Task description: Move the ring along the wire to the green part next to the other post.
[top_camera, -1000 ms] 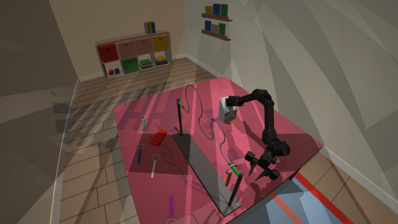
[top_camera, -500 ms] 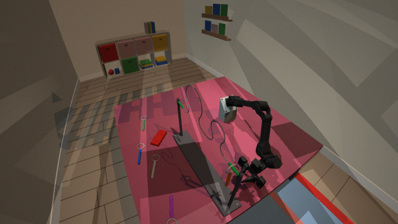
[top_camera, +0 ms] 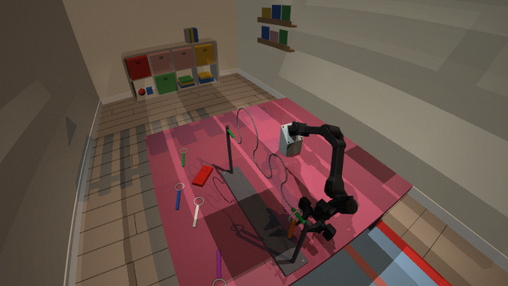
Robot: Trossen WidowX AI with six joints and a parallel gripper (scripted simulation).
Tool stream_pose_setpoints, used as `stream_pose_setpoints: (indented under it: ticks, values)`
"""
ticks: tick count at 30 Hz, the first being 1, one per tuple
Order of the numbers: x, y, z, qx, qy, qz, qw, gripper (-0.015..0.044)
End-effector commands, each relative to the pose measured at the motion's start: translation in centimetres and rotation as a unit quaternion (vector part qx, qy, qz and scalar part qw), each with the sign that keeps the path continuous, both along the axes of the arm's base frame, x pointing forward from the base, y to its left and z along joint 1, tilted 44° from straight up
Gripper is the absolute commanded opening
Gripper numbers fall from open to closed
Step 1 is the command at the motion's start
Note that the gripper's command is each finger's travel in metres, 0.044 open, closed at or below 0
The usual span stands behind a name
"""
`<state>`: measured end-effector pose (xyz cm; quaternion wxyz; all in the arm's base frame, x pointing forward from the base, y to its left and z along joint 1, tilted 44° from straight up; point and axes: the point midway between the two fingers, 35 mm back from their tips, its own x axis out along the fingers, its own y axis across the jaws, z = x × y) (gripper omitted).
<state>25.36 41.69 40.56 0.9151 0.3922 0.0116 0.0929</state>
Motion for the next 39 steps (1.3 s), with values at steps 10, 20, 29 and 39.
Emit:
stream_pose_setpoints:
  ticks: [10, 20, 29, 39]
  values:
    - [1.4, 0.6, 0.3, 0.001, 0.0, 0.006, 1.0, 0.016]
    - [3.0, 1.0, 0.5, 0.001, -0.001, 0.006, 1.0, 0.016]
    - [4.4, 1.3, 0.6, 0.001, -0.001, 0.006, 1.0, 0.016]
    - [6.0, 1.6, 0.7, 0.001, -0.002, 0.006, 1.0, 0.016]
